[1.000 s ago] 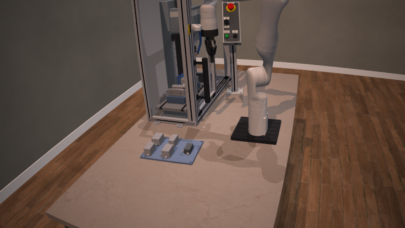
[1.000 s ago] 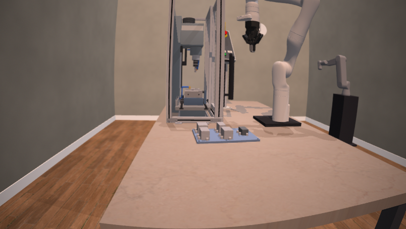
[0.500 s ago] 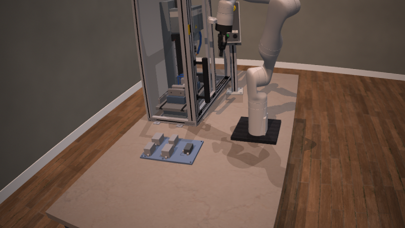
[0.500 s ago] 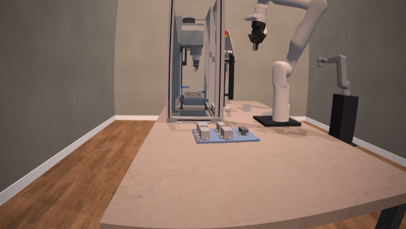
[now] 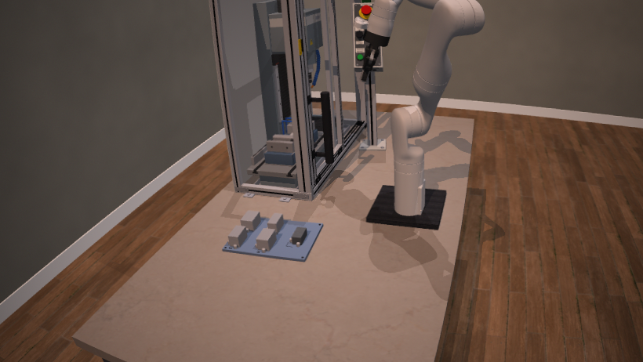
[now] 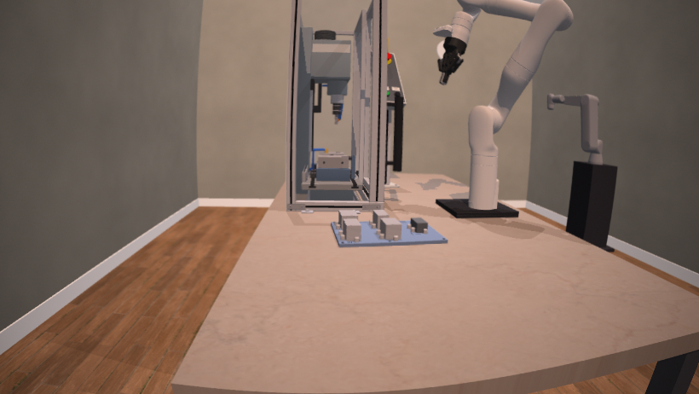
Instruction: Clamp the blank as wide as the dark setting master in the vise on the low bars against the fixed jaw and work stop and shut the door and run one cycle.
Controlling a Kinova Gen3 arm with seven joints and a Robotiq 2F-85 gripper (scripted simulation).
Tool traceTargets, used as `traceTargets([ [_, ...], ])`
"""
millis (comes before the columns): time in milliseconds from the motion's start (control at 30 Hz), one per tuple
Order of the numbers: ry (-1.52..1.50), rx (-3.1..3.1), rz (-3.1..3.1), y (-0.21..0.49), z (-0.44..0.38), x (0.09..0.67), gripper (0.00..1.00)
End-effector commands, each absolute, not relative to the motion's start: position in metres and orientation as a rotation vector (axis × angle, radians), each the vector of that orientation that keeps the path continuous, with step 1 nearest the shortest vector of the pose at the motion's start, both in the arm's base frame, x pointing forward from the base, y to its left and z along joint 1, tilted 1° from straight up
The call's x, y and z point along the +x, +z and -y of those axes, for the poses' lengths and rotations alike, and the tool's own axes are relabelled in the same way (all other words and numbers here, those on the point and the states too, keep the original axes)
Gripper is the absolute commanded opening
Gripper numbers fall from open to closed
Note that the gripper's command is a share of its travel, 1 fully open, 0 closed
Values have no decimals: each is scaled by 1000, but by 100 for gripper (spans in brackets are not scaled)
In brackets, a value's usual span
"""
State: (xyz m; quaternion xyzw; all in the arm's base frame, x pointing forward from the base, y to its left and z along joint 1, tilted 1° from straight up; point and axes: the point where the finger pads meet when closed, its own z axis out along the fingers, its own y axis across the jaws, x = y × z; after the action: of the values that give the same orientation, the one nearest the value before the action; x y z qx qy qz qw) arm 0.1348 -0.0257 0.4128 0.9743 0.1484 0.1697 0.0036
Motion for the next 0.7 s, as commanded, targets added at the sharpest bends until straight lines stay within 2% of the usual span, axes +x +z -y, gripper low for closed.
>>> traceTargets([
  [0, 540, 3054, -465, 414, 27, 135, 10],
  [200, 796, 3029, -213, 430, 77, 107, 10],
  [600, 796, 3029, -213, 430, 77, 107, 10],
  [667, 857, 3016, -150, 436, 97, 95, 10],
])
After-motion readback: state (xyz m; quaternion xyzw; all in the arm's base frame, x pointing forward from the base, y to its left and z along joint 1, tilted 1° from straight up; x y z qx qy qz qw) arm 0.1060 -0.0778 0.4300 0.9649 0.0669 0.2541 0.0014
